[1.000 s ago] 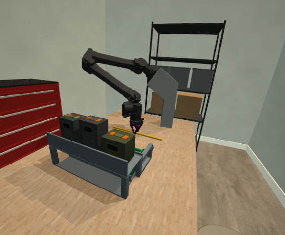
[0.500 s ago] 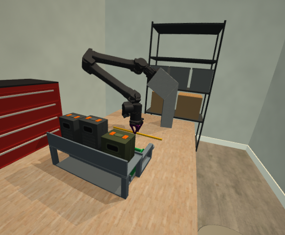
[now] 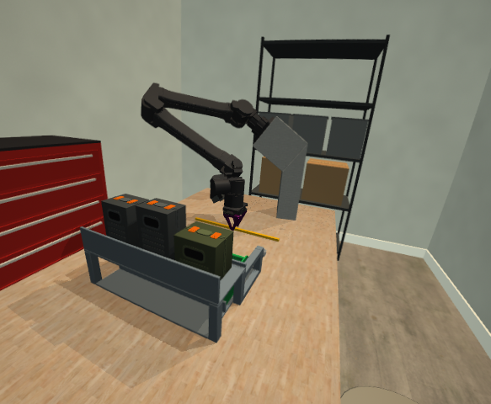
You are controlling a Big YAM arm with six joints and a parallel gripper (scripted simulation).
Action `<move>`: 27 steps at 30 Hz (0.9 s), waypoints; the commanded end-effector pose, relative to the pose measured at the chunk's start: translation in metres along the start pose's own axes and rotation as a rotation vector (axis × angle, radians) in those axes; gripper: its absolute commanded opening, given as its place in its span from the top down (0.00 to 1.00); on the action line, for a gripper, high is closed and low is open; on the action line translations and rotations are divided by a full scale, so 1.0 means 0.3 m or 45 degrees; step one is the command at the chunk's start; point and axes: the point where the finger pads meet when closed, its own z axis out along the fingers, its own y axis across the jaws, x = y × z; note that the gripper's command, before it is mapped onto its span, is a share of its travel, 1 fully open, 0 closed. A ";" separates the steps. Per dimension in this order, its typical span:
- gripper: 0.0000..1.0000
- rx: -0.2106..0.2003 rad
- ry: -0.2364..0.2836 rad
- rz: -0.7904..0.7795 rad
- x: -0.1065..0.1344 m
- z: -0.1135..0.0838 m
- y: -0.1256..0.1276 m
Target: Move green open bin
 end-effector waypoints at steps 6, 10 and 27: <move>0.57 0.003 0.014 -0.029 0.018 -0.024 -0.025; 0.57 -0.003 0.018 -0.028 0.017 -0.050 -0.021; 0.57 -0.001 0.015 -0.026 0.014 -0.197 -0.024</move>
